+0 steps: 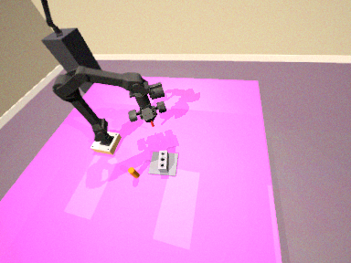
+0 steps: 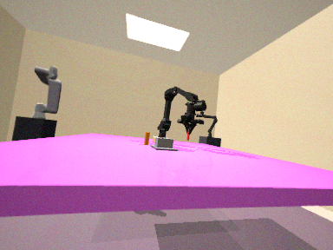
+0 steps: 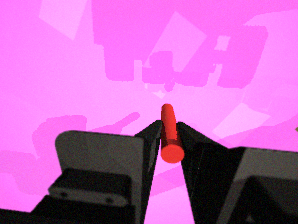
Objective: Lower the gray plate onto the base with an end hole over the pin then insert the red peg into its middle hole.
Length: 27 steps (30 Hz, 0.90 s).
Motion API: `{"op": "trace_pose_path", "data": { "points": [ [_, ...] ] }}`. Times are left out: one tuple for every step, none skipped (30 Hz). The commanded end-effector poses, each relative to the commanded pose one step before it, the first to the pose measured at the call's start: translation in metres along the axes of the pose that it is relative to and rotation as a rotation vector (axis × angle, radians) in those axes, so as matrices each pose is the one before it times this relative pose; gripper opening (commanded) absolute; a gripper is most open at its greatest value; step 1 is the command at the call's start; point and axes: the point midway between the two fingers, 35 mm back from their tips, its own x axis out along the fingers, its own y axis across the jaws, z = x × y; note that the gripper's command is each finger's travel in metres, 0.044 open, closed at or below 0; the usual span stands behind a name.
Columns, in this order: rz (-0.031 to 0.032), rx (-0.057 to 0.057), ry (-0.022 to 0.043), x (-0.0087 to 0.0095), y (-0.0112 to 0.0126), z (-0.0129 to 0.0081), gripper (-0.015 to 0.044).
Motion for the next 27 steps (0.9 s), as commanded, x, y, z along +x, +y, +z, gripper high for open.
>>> {"op": "trace_pose_path", "data": {
  "points": [
    [0.00733,0.0048,-0.00541,-0.01306,0.00200,0.00077,0.0000],
    [0.00001,0.0000,0.00000,-0.00317,0.00005,-0.00005,0.0000],
    [0.00001,0.0000,0.00000,-0.00317,0.00002,-0.00005,0.0000],
    [0.00000,0.0000,0.00000,-0.00318,0.00000,-0.00006,0.0000],
    [0.00000,0.0000,0.00000,-0.00318,-0.00004,-0.00006,0.0000],
    [-0.00735,-0.0048,0.00506,0.00990,-0.00148,-0.00054,0.0000],
    [-0.00019,0.0000,-0.00098,-0.00005,0.00022,0.00073,0.0000],
    [-0.00033,0.0001,-0.00164,-0.00008,0.00036,0.00121,0.0000],
    [-0.00048,0.0001,-0.00229,-0.00011,0.00049,0.00170,0.0000],
    [-0.00065,0.0001,-0.00294,-0.00013,0.00062,0.00220,0.0000],
    [-0.00084,0.0002,-0.00357,-0.00015,0.00073,0.00269,0.0000],
    [-0.00091,0.0002,-0.00362,-0.00014,0.00072,0.00276,0.0000],
    [-0.00080,0.0001,-0.00302,-0.00011,0.00058,0.00231,0.0000],
    [-0.00055,0.0001,-0.00201,-0.00009,0.00047,0.00181,0.0000],
    [-0.00026,0.0001,-0.00100,-0.00010,0.00060,0.00190,0.0000],
    [0.00005,0.0000,0.00002,-0.00013,0.00078,0.00216,0.0000],
    [0.00006,0.0000,0.00002,-0.00015,0.00090,0.00257,0.0000],
    [0.00006,0.0000,0.00002,-0.00014,0.00087,0.00258,0.0000],
    [0.00007,0.0000,0.00002,-0.00014,0.00085,0.00260,0.0000],
    [0.00007,0.0000,0.00002,-0.00013,0.00083,0.00262,0.0000],
    [0.00007,0.0000,0.00001,-0.00013,0.00080,0.00264,0.0000],
    [0.00008,0.0000,0.00001,-0.00013,0.00078,0.00265,0.0000],
    [0.00008,0.0000,0.00001,-0.00012,0.00075,0.00267,0.0000],
    [0.00008,0.0000,0.00001,-0.00012,0.00073,0.00269,0.0000],
    [0.00009,0.0000,0.00001,-0.00012,0.00070,0.00270,0.0000],
    [-0.00029,-0.0001,-0.00007,-0.00004,0.00044,0.00270,0.0000],
    [-0.00028,-0.0001,-0.00007,-0.00004,0.00041,0.00267,0.0000]
  ]
}}
